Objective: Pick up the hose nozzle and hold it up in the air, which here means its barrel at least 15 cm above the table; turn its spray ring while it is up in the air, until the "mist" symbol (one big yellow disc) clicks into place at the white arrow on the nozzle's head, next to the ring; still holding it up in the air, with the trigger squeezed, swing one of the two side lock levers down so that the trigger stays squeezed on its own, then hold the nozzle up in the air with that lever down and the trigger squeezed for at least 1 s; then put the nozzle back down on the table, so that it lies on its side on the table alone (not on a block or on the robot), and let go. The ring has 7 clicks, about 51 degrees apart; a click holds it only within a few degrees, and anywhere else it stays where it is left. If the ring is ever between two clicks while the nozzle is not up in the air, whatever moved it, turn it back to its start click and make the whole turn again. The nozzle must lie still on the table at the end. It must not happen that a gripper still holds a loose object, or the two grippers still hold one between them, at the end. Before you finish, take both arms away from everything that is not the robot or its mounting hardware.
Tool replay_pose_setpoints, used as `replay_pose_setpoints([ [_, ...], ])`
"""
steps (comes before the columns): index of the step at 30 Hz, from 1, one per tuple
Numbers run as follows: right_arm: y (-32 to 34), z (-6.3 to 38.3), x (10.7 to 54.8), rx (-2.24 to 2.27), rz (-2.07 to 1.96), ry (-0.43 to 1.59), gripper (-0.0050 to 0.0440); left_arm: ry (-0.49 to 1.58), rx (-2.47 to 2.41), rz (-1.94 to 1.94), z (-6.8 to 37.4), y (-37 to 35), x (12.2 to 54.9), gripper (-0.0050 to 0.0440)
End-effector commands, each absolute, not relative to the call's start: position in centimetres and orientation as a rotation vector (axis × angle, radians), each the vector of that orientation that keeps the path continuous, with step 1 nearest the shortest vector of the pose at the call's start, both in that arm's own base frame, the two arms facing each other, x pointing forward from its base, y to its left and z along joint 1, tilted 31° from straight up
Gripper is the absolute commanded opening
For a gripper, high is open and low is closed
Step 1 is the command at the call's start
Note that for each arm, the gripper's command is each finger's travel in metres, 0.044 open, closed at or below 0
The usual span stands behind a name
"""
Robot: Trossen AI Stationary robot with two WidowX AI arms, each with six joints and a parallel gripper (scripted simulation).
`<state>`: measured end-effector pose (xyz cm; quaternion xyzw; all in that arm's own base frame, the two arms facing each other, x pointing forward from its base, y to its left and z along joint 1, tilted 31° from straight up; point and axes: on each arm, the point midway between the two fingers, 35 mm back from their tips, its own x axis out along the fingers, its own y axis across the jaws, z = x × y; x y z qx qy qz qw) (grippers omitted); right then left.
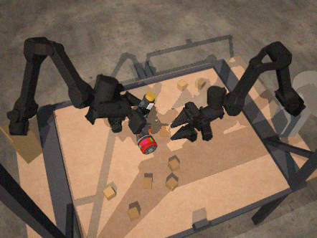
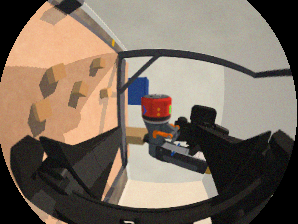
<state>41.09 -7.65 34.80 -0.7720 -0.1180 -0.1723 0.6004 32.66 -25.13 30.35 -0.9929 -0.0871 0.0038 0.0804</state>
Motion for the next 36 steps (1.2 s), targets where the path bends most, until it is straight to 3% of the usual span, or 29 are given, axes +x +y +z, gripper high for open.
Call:
replay_pose_setpoints([
  [1,-7.5,35.6,41.1,-1.79,-0.409,-0.288,0.0407,-0.245,-3.012,-0.021,31.7,-25.2,32.3,0.0165],
  [36,-7.6,38.3,45.7,-1.792,-0.423,-0.294,0.0407,-0.245,-3.012,-0.021,31.7,-25.2,32.3,0.0165],
])
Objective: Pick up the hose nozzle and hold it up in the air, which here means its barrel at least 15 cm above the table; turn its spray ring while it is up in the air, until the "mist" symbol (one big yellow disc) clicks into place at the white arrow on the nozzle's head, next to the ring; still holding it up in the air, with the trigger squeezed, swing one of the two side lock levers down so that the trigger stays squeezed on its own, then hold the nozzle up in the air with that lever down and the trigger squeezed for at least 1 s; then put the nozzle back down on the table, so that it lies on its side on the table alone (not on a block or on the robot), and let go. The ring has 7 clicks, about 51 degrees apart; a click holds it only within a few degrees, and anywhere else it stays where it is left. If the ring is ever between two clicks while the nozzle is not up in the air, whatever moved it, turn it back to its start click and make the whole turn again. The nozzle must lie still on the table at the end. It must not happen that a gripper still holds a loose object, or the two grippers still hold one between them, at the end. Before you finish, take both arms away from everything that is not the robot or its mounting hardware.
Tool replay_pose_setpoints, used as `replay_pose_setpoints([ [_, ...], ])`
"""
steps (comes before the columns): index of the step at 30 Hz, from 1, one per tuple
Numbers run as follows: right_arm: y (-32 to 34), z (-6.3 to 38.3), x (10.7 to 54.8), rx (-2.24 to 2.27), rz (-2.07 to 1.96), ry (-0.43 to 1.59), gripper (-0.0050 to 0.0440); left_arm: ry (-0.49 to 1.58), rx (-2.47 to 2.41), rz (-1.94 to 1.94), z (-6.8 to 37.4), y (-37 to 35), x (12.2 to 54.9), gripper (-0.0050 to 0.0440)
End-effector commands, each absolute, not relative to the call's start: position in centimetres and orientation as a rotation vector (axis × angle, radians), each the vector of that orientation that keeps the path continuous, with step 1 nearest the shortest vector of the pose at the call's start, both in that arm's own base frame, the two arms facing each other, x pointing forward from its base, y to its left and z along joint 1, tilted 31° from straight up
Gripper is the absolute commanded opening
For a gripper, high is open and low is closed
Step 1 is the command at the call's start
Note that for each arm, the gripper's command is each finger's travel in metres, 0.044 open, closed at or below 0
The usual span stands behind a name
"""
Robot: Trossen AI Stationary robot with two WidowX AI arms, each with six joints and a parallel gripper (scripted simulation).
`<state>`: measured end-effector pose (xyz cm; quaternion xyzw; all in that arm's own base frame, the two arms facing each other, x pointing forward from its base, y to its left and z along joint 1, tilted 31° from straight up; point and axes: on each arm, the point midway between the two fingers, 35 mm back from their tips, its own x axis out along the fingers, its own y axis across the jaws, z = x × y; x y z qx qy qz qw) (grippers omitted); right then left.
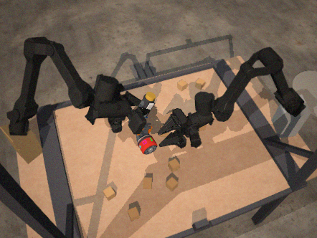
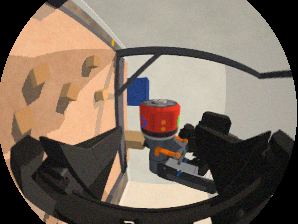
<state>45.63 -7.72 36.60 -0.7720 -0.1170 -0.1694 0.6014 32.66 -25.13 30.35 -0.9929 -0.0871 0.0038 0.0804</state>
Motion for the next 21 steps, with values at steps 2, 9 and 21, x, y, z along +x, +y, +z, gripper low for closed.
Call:
replay_pose_setpoints([
  [2,-7.6,38.4,46.0,-1.792,-0.424,-0.294,0.0407,-0.245,-3.012,-0.021,31.7,-25.2,32.3,0.0165],
  [9,-7.6,38.8,46.7,-1.792,-0.425,-0.295,0.0407,-0.245,-3.012,-0.021,31.7,-25.2,32.3,0.0165],
  [21,-7.6,39.8,48.5,-1.792,-0.427,-0.295,0.0407,-0.245,-3.012,-0.021,31.7,-25.2,32.3,0.0165],
])
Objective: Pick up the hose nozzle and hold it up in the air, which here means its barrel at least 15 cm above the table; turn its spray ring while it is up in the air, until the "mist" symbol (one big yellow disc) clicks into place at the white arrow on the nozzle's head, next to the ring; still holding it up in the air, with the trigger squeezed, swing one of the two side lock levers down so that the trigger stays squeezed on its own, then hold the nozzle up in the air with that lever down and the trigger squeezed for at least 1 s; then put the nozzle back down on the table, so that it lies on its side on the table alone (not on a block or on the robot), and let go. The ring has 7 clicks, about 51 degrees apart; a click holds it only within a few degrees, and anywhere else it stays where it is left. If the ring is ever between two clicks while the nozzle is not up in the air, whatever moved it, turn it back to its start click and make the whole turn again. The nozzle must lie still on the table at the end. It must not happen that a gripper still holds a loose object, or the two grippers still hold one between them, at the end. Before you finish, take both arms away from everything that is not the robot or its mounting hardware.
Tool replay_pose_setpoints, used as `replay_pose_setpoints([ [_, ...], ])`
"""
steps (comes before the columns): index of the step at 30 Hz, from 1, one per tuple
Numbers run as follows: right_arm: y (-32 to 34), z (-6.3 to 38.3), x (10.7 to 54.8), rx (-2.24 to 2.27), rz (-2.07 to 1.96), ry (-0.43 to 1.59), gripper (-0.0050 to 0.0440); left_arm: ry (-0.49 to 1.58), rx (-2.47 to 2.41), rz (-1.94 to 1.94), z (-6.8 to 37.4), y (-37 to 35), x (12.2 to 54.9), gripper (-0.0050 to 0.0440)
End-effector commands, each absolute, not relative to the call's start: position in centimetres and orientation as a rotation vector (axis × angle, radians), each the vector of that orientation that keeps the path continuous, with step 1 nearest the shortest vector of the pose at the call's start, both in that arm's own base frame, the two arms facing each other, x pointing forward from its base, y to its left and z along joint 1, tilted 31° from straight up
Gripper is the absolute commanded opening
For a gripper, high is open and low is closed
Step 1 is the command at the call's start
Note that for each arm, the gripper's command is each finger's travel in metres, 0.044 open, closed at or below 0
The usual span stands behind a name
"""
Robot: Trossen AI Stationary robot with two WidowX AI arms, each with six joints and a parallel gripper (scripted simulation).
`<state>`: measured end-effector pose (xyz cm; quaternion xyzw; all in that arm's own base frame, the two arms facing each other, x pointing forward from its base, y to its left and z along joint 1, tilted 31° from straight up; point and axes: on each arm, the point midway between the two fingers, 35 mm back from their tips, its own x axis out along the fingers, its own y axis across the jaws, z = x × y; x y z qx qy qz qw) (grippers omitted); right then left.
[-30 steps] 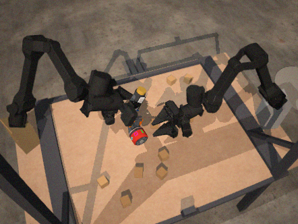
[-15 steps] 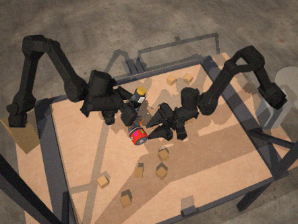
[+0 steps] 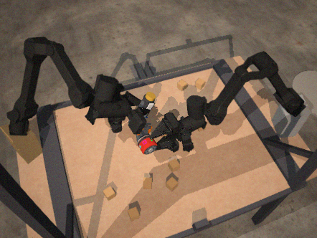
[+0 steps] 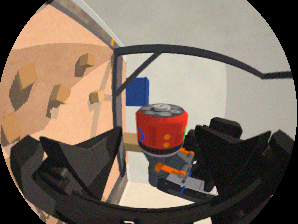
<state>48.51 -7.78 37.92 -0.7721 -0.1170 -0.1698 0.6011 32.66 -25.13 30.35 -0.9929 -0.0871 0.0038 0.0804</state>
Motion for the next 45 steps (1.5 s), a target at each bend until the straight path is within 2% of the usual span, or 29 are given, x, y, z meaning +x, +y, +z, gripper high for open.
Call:
replay_pose_setpoints([
  [1,-7.7,39.8,48.6,-1.792,-0.427,-0.295,0.0407,-0.245,-3.012,-0.021,31.7,-25.2,32.3,0.0165],
  [24,-7.7,40.5,49.6,-1.792,-0.43,-0.297,0.0407,-0.245,-3.012,-0.021,31.7,-25.2,32.3,0.0165],
  [25,-7.7,40.5,49.5,-1.792,-0.43,-0.297,0.0,-0.245,-3.012,-0.021,31.7,-25.2,32.3,0.0165],
  [44,-7.7,40.5,49.5,-1.792,-0.43,-0.297,0.0,-0.245,-3.012,-0.021,31.7,-25.2,32.3,0.0165],
  [45,-7.6,40.6,49.4,-1.797,-0.392,-0.249,0.0,-0.245,-3.012,-0.021,31.7,-25.2,32.3,0.0165],
])
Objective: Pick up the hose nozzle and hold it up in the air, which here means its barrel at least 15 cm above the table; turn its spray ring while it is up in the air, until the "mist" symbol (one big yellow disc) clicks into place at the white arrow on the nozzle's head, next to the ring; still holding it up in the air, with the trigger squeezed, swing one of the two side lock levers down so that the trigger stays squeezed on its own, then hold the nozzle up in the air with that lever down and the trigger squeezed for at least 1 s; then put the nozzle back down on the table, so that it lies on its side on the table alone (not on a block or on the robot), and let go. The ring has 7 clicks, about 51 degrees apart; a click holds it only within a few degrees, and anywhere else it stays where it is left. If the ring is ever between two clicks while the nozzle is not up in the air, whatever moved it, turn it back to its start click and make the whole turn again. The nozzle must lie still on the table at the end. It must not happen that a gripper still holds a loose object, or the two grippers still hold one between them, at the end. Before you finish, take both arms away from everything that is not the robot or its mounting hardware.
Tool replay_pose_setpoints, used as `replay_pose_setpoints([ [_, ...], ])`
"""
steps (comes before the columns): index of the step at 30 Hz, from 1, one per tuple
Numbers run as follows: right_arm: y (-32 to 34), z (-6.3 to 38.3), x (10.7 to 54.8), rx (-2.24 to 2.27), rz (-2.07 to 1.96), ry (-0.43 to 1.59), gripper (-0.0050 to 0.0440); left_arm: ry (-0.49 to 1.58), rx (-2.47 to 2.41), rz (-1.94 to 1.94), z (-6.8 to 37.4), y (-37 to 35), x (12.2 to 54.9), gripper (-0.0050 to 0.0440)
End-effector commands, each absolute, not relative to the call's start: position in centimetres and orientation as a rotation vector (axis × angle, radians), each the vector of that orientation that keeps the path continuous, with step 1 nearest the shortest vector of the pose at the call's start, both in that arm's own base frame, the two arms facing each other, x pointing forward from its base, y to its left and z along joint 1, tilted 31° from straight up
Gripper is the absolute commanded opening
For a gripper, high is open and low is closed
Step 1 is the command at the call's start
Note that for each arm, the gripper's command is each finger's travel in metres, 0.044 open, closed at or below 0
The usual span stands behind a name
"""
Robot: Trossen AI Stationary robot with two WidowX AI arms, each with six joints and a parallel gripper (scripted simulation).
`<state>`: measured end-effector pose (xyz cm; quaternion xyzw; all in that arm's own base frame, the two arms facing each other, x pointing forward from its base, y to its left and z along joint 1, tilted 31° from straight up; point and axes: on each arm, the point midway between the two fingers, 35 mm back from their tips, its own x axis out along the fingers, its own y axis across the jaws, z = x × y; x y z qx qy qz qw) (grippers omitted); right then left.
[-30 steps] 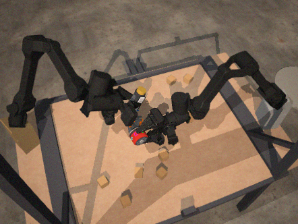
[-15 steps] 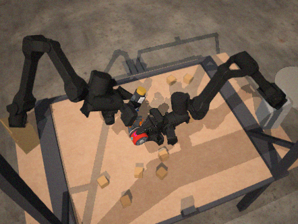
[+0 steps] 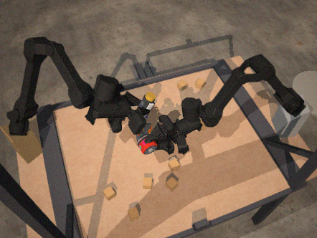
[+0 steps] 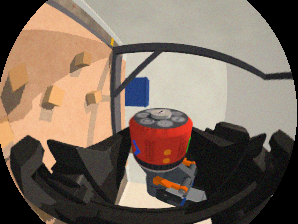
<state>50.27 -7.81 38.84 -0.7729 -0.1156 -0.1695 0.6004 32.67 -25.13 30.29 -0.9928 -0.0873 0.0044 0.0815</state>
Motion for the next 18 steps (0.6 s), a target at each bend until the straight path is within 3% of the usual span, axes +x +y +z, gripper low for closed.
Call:
replay_pose_setpoints([
  [1,-7.63,40.68,49.36,-1.798,-0.379,-0.231,0.0,-0.245,-3.012,-0.021,31.67,-25.19,32.27,0.0165],
  [18,-7.56,41.18,49.21,-1.804,-0.272,-0.093,0.0,-0.245,-3.012,-0.021,31.67,-25.19,32.27,0.0165],
])
